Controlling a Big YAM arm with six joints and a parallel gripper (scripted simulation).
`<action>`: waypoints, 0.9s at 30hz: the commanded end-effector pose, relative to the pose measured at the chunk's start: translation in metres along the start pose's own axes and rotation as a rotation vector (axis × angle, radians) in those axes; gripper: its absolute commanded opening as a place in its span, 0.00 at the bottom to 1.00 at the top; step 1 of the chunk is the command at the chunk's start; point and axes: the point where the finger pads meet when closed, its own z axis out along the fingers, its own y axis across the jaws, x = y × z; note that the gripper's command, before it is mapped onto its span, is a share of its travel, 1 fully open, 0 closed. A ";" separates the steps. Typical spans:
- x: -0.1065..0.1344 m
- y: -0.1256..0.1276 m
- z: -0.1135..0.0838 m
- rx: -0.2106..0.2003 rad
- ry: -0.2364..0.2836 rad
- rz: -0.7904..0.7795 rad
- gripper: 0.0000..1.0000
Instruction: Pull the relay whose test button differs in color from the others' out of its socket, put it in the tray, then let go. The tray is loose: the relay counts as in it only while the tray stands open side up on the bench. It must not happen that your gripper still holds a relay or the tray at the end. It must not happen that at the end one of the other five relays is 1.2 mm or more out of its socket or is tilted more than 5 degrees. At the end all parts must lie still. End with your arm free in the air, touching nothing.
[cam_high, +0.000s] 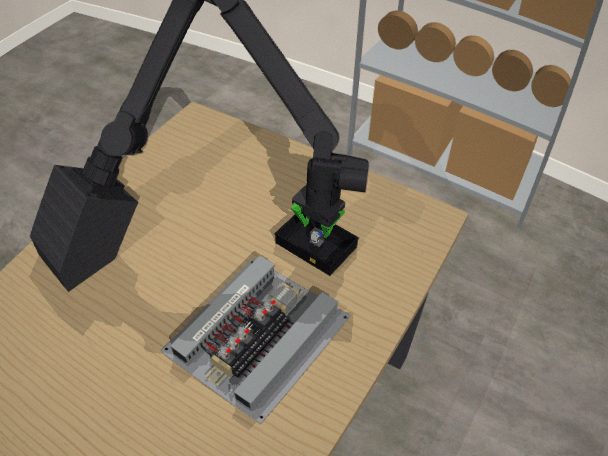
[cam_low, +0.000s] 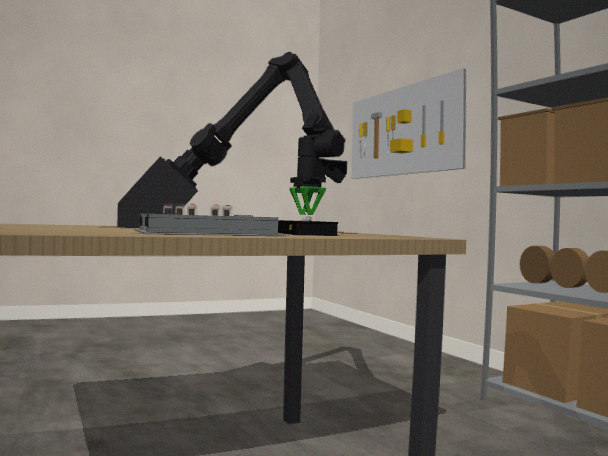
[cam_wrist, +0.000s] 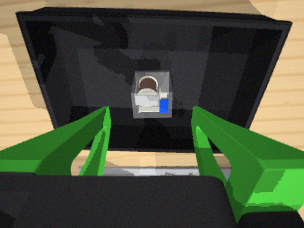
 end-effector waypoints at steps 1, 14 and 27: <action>-0.016 -0.020 -0.025 0.049 -0.024 -0.028 0.59; -0.016 -0.020 -0.029 0.053 -0.024 -0.027 0.59; -0.016 -0.020 -0.027 0.049 -0.023 -0.026 0.59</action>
